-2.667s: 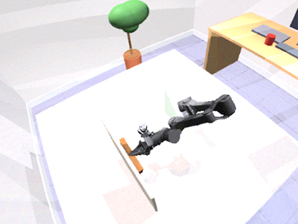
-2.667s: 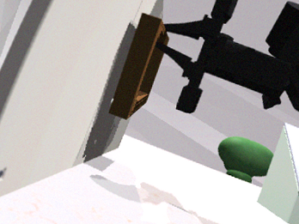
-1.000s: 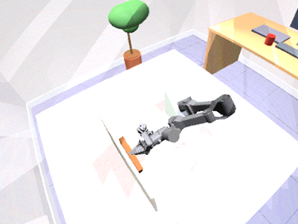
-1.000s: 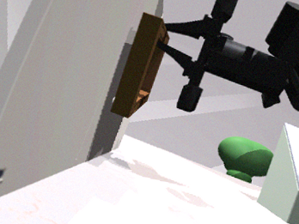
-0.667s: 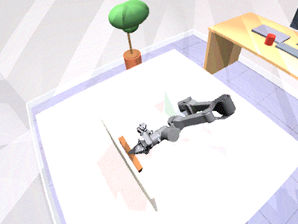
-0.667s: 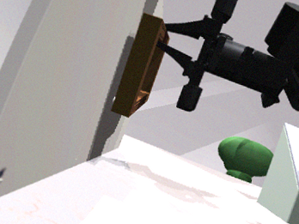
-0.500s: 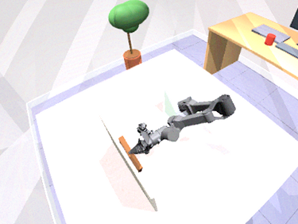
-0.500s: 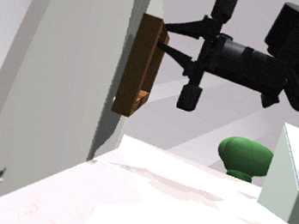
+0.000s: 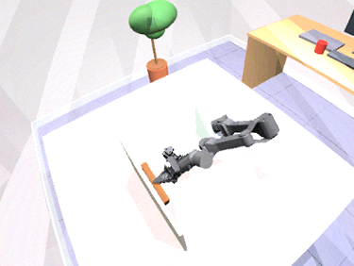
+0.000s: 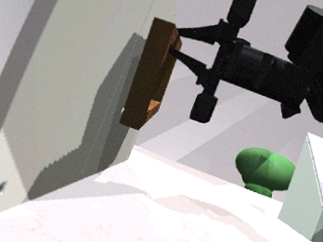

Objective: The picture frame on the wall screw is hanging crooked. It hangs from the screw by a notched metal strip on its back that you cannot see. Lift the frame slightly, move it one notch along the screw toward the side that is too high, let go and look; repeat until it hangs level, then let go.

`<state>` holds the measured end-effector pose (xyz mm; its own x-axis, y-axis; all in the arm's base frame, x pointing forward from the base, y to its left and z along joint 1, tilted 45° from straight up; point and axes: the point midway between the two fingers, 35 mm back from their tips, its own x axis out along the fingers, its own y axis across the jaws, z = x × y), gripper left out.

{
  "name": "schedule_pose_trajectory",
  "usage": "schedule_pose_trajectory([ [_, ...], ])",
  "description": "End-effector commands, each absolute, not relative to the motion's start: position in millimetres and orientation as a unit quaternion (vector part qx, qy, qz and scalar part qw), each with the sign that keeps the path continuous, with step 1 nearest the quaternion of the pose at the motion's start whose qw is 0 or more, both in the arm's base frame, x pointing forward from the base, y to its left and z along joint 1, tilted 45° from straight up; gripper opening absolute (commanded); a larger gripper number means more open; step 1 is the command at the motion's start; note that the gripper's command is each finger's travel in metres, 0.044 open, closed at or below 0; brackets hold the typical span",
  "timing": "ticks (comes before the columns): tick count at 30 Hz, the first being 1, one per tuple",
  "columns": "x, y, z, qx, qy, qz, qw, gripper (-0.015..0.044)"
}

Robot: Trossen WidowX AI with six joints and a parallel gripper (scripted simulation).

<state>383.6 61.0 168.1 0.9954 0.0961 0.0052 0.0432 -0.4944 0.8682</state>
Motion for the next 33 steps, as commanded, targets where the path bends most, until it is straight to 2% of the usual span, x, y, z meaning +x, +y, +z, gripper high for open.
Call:
schedule_pose_trajectory([
  [1, 383.7, 60.7, 167.2, 0.865, 0.037, 0.026, 0.499, 0.0],
  [33, 383.7, 61.4, 166.7, 0.878, 0.039, 0.025, 0.476, 0.0],
])
